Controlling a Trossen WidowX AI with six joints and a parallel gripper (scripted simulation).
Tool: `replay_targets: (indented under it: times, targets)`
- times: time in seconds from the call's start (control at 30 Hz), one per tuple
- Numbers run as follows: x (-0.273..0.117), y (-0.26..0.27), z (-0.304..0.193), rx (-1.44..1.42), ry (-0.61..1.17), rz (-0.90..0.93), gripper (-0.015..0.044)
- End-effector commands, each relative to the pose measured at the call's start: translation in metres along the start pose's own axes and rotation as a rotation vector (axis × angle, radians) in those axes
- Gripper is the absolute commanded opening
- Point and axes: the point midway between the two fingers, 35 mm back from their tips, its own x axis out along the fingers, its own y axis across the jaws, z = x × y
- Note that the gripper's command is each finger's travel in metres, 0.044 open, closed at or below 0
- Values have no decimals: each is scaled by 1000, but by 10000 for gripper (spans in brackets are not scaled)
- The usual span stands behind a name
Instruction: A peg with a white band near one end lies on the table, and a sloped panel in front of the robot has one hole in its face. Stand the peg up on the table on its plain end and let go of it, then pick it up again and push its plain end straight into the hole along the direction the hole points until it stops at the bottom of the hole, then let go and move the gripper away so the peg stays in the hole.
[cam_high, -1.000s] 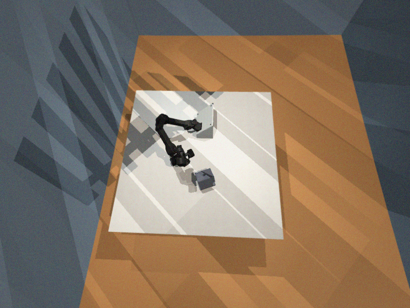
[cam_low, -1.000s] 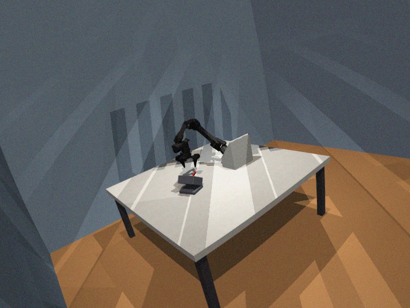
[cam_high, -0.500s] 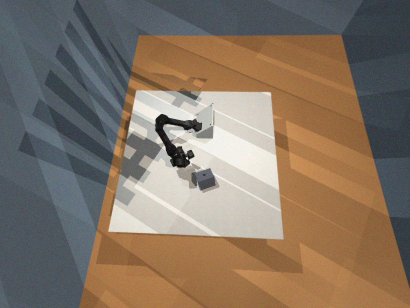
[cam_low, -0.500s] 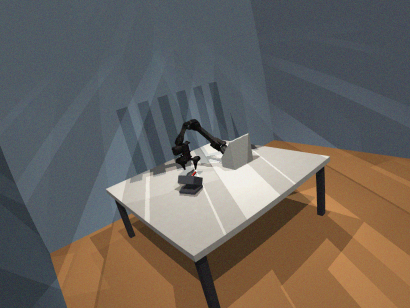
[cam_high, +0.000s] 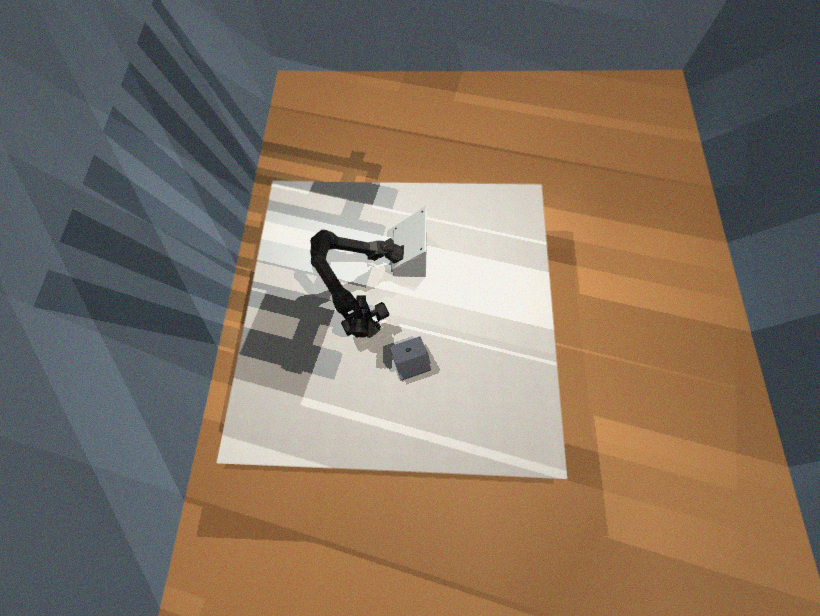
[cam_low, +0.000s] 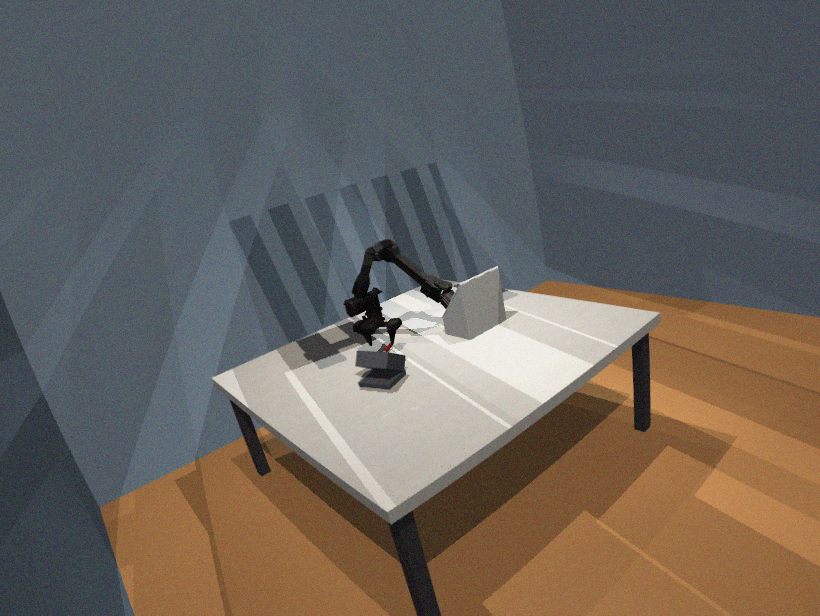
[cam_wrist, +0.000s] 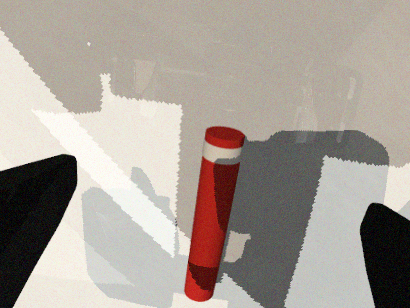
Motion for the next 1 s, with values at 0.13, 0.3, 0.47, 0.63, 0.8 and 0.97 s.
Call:
replay_targets:
  times: [0.13, 0.3, 0.47, 0.63, 0.8, 0.97]
  targets:
    - [14, 2, -2, -11, 8, -2, 440]
    - [22, 2, -3, -11, 9, -3, 440]
    - [30, 2, -4, -11, 10, -6, 440]
    - [32, 2, -4, -11, 11, -6, 387]
    - [32, 2, -4, -11, 11, -6, 256]
    - [32, 2, -4, -11, 11, -6, 125]
